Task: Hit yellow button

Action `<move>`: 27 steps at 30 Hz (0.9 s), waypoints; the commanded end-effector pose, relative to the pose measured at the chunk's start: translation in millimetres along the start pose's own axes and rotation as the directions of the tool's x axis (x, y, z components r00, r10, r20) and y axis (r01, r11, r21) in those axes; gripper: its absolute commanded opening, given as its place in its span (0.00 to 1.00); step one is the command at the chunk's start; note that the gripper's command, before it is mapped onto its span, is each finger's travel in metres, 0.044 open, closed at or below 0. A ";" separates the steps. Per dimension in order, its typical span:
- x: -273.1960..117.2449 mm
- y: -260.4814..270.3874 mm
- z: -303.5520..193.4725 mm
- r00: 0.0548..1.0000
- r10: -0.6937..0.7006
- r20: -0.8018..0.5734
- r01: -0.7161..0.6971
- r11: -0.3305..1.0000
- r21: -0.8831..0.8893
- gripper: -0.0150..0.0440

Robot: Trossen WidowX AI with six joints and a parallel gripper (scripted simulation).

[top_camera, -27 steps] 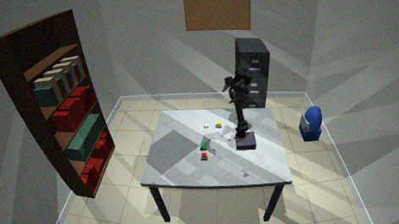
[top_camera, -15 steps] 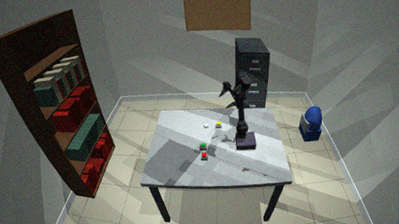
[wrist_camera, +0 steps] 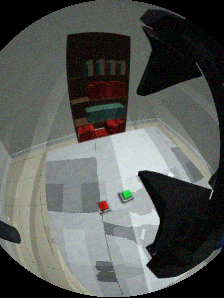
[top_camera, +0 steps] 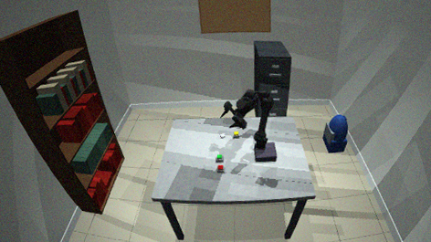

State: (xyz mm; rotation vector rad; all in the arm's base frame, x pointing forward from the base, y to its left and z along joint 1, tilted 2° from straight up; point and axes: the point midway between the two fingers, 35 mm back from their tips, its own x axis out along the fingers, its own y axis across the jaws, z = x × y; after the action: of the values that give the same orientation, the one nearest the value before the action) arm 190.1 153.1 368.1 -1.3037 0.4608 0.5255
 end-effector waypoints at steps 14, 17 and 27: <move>130.1 17.9 -161.0 0.817 0.387 -0.428 -0.188 0.880 0.437 0.93; 139.9 28.1 -196.8 0.768 0.466 -0.439 -0.189 0.820 0.541 0.93; 142.6 81.6 -309.9 0.649 0.683 -0.335 -0.103 0.516 0.850 0.93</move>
State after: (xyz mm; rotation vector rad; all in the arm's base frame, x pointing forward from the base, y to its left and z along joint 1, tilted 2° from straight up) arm 263.9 -87.8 178.4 -0.5911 1.4243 0.2150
